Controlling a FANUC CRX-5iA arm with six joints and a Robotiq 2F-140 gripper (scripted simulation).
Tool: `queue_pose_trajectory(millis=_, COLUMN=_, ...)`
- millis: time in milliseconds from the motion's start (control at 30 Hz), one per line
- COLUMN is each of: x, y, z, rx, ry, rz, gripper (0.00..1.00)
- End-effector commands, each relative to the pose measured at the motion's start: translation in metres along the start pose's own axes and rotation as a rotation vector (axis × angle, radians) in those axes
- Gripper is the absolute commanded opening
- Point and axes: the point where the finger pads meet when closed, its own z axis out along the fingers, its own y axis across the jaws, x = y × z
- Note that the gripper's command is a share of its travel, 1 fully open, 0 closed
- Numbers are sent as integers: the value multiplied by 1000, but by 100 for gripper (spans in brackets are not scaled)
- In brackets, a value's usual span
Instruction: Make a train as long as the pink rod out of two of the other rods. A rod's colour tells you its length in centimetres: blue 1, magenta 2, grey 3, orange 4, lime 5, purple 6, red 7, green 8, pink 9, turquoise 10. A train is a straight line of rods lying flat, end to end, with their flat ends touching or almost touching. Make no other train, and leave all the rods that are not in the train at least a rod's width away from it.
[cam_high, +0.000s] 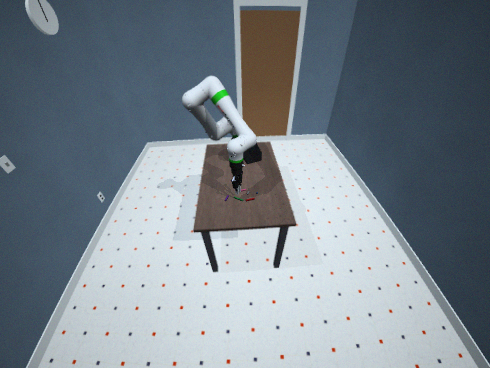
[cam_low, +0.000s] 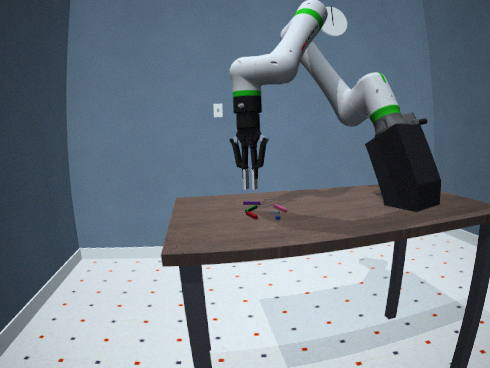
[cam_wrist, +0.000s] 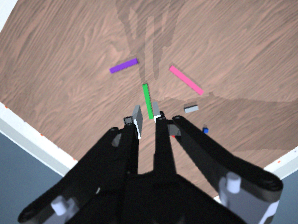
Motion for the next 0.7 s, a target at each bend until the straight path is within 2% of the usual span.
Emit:
queue_pose_trajectory(millis=0, x=0, y=0, z=0, rx=0, ry=0, rz=0, gripper=15)
queue_pose_trajectory(millis=667, x=0, y=0, z=2, rx=0, ry=0, rz=0, gripper=15)
